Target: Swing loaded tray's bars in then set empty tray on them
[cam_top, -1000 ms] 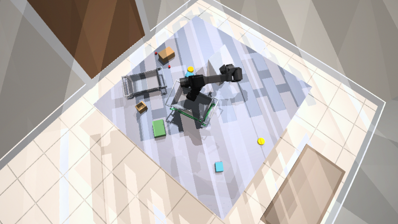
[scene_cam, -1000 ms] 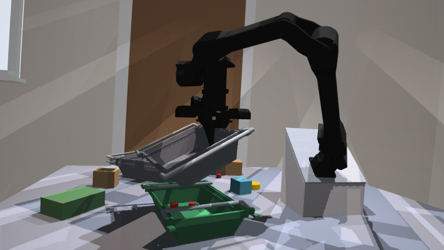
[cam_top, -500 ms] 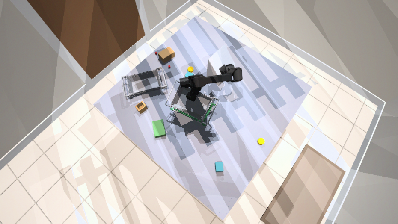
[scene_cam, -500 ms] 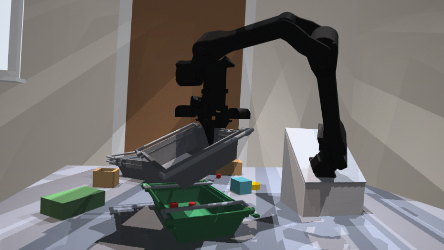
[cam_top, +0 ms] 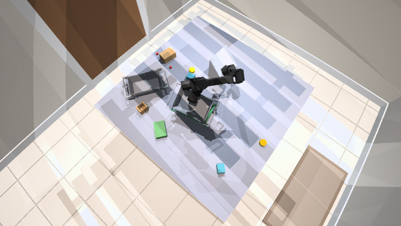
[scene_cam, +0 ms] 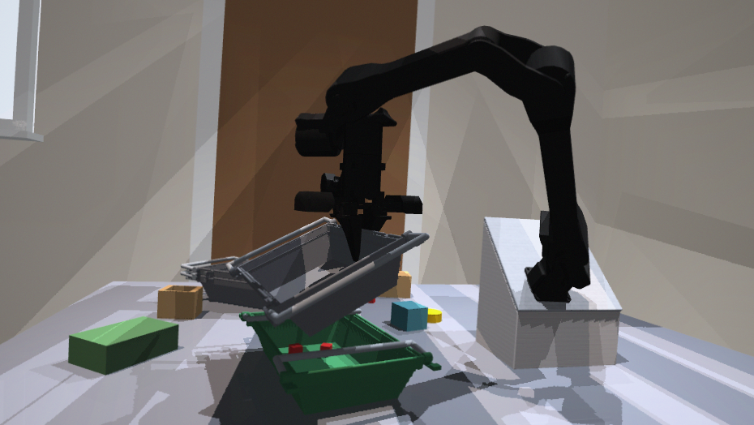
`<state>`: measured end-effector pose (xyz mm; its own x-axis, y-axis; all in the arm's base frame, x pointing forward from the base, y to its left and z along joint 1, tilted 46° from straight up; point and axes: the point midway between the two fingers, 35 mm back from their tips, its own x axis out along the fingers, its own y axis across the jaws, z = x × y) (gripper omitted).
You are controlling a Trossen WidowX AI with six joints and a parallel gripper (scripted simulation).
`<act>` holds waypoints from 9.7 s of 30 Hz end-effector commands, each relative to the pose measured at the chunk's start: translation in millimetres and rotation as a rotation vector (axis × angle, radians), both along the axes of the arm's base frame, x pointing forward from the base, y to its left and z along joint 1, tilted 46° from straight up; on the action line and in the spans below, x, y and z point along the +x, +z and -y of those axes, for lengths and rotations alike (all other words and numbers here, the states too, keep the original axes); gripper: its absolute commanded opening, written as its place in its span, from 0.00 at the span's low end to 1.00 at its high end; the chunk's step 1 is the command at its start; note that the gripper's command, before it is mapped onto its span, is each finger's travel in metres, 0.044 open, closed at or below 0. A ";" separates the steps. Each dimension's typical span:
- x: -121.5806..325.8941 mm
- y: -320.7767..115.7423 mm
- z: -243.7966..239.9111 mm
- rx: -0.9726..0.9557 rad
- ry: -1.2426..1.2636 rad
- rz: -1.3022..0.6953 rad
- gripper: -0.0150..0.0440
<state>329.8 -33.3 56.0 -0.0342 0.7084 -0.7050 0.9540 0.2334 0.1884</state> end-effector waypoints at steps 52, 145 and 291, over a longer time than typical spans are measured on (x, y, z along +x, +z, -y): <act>-17.1 -36.7 -29.4 0.008 -0.019 0.010 0.25; -24.5 -48.4 -38.0 0.008 -0.019 0.010 0.25; -30.6 -61.2 -48.3 0.009 -0.019 0.009 0.25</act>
<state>305.2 11.0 -1.6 0.0137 0.7198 -0.6940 0.9532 0.2003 0.2266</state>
